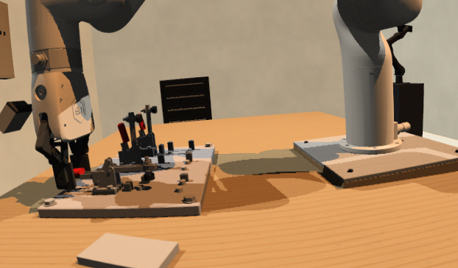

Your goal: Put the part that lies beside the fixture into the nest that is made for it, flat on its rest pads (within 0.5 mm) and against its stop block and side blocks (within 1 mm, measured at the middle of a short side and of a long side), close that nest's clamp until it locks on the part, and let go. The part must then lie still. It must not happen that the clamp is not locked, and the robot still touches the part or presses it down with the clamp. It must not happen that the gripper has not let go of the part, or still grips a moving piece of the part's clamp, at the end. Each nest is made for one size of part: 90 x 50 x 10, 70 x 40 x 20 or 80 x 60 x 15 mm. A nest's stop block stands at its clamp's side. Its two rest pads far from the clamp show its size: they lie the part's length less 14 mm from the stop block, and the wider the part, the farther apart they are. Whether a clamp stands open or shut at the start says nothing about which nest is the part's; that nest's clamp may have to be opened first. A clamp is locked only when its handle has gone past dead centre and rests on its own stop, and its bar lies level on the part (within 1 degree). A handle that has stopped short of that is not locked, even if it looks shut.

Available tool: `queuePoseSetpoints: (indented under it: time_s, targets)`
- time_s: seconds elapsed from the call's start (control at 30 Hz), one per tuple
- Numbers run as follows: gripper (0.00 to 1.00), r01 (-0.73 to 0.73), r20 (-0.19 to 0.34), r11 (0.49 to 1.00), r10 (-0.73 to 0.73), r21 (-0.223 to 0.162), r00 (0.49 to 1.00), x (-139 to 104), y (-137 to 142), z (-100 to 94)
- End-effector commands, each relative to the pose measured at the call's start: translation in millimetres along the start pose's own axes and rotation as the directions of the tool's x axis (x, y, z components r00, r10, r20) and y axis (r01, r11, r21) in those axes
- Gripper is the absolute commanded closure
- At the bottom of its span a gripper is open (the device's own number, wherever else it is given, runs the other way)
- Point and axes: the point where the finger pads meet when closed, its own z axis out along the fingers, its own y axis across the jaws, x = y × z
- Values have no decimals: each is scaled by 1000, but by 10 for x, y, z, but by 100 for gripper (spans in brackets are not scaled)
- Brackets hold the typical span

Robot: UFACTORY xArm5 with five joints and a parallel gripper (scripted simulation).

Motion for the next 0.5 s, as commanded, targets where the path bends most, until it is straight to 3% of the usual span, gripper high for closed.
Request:
queuePoseSetpoints:
  time_s: [0.0,0.03,0.47]
  targets:
    - [53,0,-4,1000,0,1,1000,14,-4,-16]
    - [100,0,-4,1000,0,1,1000,14,-4,-16]
    - [100,0,-4,1000,0,1,1000,14,-4,-16]
